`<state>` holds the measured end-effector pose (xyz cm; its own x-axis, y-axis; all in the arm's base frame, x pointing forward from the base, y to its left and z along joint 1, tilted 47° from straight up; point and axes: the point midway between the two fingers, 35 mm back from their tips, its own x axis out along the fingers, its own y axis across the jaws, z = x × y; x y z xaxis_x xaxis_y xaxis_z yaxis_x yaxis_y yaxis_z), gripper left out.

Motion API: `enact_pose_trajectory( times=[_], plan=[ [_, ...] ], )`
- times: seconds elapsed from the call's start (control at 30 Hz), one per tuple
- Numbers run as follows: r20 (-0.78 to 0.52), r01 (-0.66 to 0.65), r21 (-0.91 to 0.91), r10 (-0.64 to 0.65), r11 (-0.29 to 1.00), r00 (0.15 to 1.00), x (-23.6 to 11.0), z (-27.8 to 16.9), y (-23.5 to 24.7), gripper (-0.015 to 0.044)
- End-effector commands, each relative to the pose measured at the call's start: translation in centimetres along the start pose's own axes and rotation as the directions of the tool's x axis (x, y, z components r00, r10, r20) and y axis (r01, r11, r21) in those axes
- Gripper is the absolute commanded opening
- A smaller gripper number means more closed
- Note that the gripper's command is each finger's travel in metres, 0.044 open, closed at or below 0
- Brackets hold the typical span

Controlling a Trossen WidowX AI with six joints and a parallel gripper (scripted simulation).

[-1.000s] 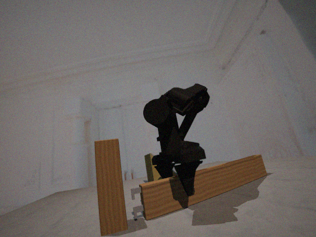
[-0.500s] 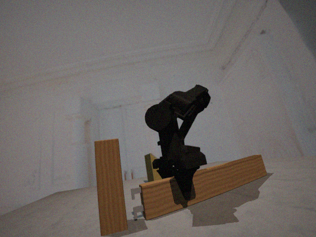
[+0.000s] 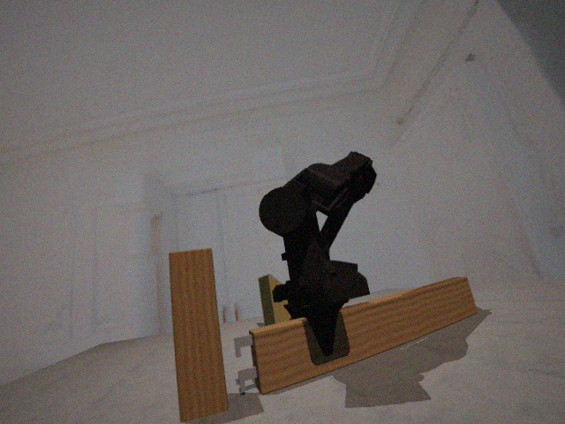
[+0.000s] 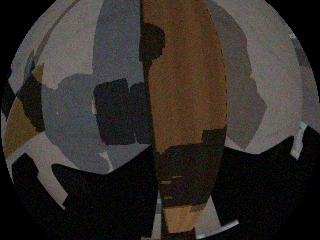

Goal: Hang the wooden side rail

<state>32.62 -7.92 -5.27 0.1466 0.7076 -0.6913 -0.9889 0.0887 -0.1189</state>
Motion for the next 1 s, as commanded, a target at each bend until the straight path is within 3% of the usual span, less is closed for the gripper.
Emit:
enact_pose_trajectory(
  times=[0.0,0.97],
  plan=[
    [0.004,0.001,0.004,-0.001,1.0,1.0,0.1,0.0,0.1,0.0],
    [0.004,0.001,0.125,-0.001,0.992,1.0,0.0,-0.1,-1.3,0.0]
  ],
)
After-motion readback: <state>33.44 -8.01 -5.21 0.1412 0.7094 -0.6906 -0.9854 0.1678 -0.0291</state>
